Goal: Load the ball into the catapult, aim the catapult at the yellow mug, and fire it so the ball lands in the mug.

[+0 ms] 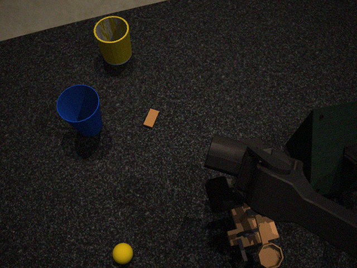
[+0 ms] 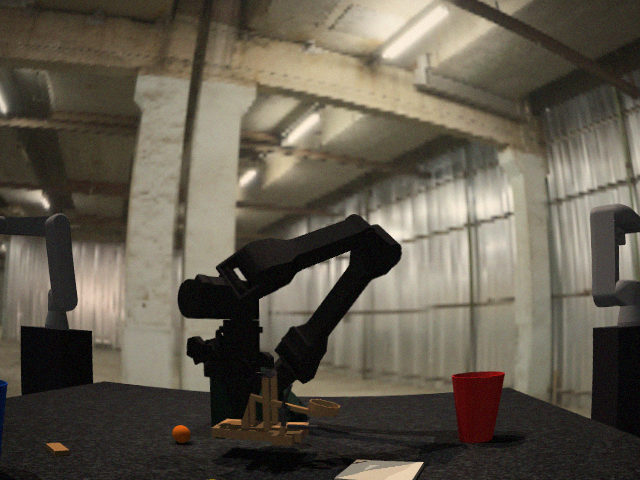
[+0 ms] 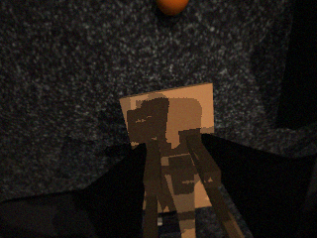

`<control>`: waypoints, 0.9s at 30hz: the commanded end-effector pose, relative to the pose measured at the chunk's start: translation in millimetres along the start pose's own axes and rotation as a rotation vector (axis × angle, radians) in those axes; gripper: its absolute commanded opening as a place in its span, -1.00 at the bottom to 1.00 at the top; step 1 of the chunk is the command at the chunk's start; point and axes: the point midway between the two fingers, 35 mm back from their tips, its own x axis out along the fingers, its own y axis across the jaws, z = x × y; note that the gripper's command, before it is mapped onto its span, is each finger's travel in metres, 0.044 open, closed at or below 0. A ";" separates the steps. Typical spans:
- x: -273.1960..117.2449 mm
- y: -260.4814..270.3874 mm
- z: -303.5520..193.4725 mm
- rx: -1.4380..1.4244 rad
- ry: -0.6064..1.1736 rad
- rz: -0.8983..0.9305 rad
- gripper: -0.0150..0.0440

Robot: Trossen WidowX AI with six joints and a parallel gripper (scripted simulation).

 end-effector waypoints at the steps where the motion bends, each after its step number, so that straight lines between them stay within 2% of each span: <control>1: -19.1 3.9 1.1 -0.021 -0.011 0.019 -0.49; 13: -40.9 36.4 136.6 -0.383 -0.042 0.014 -0.49; 24: -26.5 13.5 275.1 -0.748 -0.029 0.010 -0.49; 27: -21.4 9.5 290.8 -0.798 -0.025 0.012 -0.49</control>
